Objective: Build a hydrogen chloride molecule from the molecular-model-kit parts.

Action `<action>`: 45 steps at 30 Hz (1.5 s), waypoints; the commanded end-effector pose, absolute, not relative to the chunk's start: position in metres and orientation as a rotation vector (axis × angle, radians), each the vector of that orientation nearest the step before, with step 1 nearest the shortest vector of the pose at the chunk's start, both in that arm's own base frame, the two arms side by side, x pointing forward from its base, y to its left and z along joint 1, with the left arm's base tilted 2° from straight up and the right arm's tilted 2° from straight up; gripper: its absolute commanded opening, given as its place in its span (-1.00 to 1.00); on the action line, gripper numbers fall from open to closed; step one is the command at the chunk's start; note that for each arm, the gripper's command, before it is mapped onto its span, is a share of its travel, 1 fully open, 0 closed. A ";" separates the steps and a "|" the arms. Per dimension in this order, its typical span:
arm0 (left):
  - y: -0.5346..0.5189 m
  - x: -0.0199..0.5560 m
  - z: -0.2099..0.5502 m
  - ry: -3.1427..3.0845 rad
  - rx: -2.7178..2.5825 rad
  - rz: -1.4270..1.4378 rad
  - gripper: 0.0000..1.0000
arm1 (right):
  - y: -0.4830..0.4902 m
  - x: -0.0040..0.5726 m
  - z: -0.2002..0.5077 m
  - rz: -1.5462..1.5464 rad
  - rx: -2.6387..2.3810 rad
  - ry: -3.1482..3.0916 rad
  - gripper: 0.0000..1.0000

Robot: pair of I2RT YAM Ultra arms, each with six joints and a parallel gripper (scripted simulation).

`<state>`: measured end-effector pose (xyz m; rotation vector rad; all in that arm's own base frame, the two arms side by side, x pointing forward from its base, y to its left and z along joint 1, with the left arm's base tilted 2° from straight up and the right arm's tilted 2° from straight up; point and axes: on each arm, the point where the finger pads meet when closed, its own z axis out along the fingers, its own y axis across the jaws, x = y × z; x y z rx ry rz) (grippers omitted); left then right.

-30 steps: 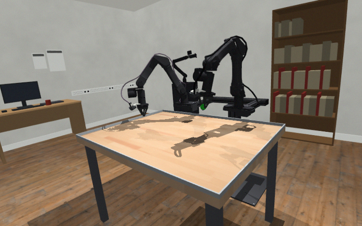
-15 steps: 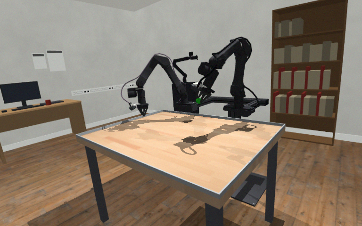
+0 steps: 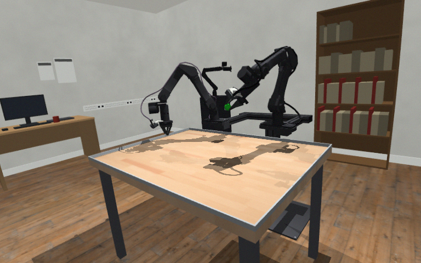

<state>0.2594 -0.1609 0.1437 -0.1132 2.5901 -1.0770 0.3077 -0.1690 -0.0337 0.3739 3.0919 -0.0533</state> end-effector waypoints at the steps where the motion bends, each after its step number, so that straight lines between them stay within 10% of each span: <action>1: -0.177 0.255 0.171 2.464 -0.121 -1.237 -1.00 | -0.174 0.328 -0.011 -0.086 0.363 3.016 -1.00; 45: -0.194 0.108 0.249 2.201 0.038 -2.169 -1.00 | -0.174 0.328 -0.011 -0.086 0.363 3.016 -1.00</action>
